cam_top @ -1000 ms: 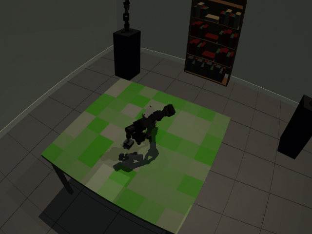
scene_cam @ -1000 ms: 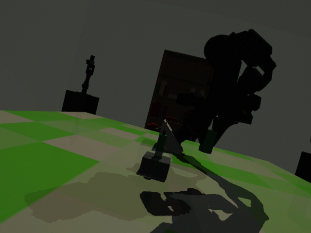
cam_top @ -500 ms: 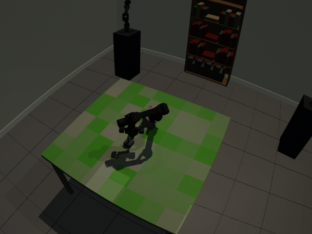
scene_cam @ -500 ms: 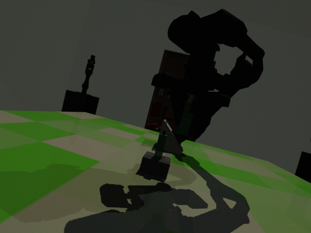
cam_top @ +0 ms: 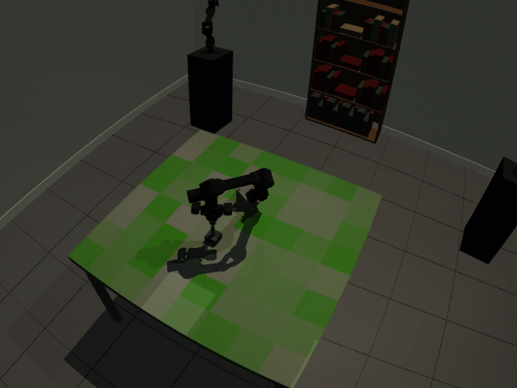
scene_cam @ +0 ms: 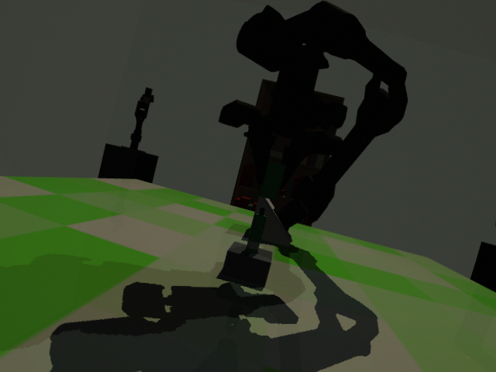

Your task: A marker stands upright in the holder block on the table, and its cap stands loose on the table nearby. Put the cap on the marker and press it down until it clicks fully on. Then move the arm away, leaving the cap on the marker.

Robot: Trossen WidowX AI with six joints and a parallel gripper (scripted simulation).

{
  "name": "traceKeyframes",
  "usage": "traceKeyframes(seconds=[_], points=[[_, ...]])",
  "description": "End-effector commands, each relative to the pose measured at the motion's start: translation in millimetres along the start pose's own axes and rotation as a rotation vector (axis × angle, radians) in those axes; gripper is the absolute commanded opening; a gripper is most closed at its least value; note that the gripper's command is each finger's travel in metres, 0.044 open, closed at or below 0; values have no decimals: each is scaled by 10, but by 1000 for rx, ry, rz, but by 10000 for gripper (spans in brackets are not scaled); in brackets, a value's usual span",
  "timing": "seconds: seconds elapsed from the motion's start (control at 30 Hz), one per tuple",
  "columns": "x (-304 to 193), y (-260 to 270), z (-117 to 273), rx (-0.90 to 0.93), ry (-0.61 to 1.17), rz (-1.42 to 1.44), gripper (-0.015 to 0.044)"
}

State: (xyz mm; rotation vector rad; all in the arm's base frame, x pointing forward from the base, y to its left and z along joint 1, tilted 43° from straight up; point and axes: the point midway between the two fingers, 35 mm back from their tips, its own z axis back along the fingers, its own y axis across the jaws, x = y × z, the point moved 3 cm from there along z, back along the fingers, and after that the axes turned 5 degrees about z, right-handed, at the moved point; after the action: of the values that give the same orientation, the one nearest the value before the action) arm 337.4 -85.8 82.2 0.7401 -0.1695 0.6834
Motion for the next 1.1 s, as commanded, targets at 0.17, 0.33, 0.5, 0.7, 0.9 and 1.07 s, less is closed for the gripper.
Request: traceKeyframes(seconds=[0.17, 0.33, 0.5, 0.7, 0.9, 1.07], points=[[-8, -16, -62, -2, 4, 7, 0], [-5, -21, -140, -2, 4, 7, 0], [-3, -25, -223, -2, 4, 7, 0], [-2, -26, -321, -2, 4, 7, 0], [-3, -25, -419, -2, 3, 7, 0], [-9, -23, -500, -1, 3, 7, 0]])
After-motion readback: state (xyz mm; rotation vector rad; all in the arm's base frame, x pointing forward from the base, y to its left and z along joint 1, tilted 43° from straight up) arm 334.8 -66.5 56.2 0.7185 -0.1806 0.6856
